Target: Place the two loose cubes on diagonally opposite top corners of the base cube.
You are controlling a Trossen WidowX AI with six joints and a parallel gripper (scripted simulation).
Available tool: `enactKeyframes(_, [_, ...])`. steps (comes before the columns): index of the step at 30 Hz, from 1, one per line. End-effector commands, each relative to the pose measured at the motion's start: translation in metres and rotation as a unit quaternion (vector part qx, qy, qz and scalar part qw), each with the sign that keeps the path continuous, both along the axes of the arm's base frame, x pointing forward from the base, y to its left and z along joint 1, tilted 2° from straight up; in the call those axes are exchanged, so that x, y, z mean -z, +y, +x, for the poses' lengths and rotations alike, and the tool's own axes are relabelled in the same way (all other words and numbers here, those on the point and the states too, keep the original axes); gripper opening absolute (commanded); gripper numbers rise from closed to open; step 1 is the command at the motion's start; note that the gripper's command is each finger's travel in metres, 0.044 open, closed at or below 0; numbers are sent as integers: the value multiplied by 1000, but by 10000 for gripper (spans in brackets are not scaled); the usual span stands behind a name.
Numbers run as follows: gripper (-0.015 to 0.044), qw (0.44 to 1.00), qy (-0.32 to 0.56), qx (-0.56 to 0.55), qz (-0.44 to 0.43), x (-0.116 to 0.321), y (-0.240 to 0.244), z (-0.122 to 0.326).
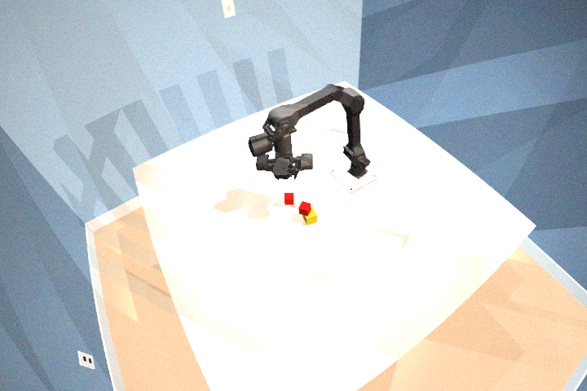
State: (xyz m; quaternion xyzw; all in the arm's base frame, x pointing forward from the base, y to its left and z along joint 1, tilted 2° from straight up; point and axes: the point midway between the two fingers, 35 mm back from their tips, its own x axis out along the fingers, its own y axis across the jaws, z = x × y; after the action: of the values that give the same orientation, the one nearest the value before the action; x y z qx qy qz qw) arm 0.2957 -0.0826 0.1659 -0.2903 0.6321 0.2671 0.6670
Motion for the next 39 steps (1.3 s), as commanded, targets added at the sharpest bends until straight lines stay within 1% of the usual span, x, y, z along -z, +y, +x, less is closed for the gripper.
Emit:
enactKeyframes(1, [265,1000,0,-8,1,4,-1,0])
enactKeyframes(9, [265,1000,0,-8,1,60,-1,3])
enactKeyframes(39, [265,1000,0,-8,1,105,-1,6])
